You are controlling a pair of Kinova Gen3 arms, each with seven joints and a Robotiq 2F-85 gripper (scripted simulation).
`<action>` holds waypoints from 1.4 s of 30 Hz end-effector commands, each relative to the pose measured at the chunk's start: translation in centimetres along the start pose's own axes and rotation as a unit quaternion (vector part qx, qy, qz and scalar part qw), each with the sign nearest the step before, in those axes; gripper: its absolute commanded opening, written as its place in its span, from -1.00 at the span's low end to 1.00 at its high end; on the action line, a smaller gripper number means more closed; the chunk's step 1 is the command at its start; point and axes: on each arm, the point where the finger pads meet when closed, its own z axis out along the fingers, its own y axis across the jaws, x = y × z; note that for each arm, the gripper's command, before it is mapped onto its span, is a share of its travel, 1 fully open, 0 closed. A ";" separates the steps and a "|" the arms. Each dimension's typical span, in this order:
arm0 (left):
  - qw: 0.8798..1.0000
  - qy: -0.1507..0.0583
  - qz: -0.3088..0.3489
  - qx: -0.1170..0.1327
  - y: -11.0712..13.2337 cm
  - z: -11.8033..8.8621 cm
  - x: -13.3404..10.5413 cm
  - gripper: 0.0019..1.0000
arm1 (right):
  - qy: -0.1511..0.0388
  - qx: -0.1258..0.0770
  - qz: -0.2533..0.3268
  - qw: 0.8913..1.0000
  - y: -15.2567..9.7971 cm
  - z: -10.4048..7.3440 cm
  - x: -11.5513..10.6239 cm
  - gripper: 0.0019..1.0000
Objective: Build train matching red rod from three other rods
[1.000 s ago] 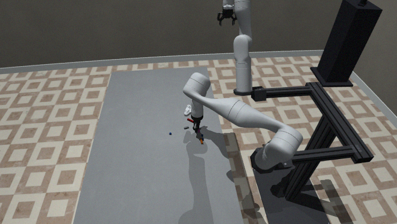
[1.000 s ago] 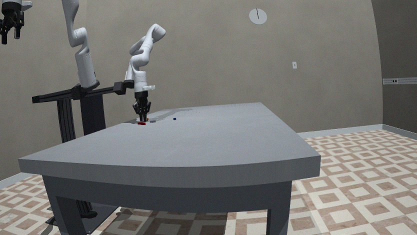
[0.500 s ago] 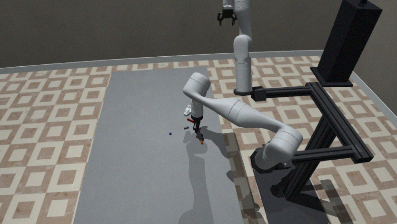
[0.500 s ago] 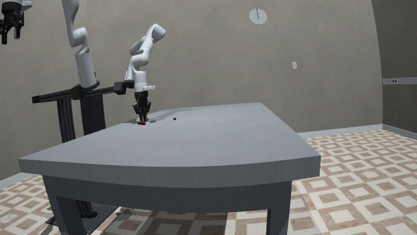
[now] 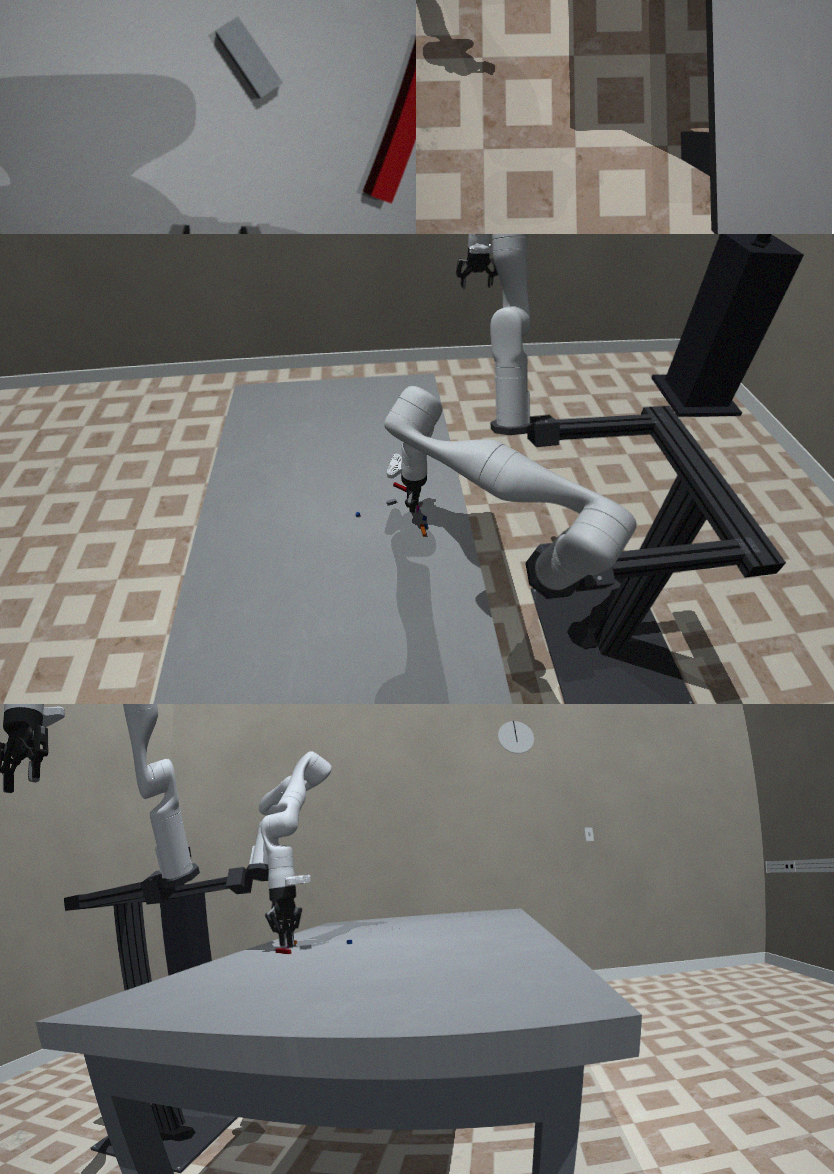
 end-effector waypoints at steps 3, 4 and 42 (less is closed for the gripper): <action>1.000 0.001 0.000 -0.001 0.1 -0.1 0.1 -0.33 | -0.001 0.000 0.000 1.000 0.0 -0.1 0.0 1.00; 1.000 0.001 0.000 -0.001 0.1 -0.1 0.1 -0.33 | -0.001 0.000 0.000 1.000 0.0 -0.1 0.0 1.00; 1.000 0.001 0.000 -0.001 0.1 -6.6 0.1 -0.25 | -0.001 0.000 0.000 1.000 0.0 -0.1 0.0 1.00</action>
